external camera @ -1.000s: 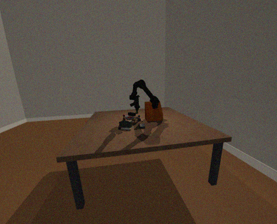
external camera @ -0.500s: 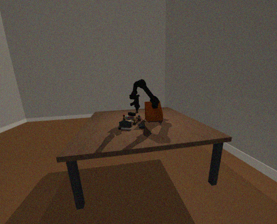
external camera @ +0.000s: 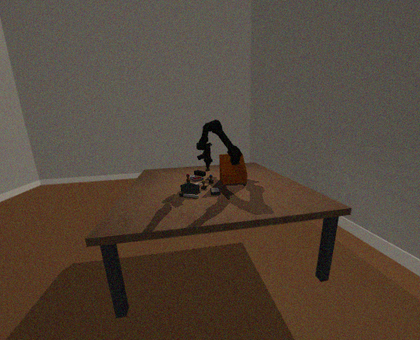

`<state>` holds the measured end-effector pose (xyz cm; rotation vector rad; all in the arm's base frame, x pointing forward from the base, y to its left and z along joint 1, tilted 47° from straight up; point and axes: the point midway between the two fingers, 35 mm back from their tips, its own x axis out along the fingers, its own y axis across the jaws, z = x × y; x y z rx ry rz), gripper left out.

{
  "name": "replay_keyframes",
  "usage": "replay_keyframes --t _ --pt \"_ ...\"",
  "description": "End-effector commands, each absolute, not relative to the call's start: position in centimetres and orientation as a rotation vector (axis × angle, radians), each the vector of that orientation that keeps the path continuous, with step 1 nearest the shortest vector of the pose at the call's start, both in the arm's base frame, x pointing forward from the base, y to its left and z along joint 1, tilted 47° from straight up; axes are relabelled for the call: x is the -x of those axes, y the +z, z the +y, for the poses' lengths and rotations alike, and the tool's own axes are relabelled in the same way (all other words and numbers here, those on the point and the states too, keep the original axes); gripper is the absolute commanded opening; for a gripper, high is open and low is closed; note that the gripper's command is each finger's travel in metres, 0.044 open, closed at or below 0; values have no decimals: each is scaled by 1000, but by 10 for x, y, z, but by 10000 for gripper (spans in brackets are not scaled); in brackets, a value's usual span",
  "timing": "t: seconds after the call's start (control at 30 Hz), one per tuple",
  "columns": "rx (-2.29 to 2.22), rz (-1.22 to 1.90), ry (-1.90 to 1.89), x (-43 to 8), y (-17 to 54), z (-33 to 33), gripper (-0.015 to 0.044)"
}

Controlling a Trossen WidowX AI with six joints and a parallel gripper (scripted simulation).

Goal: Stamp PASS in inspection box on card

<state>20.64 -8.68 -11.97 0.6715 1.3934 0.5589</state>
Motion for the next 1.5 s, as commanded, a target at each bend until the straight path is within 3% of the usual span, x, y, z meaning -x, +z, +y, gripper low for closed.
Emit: replay_keyframes --t 0.0,0.2,0.7,1.47 --pt "-665 1396 562 -205 -118 -88 0" --pt "-664 1396 560 -209 -116 -90 0" --pt "-666 1392 565 -302 -80 -72 0" --pt "-664 1391 566 -305 -88 -62 0"
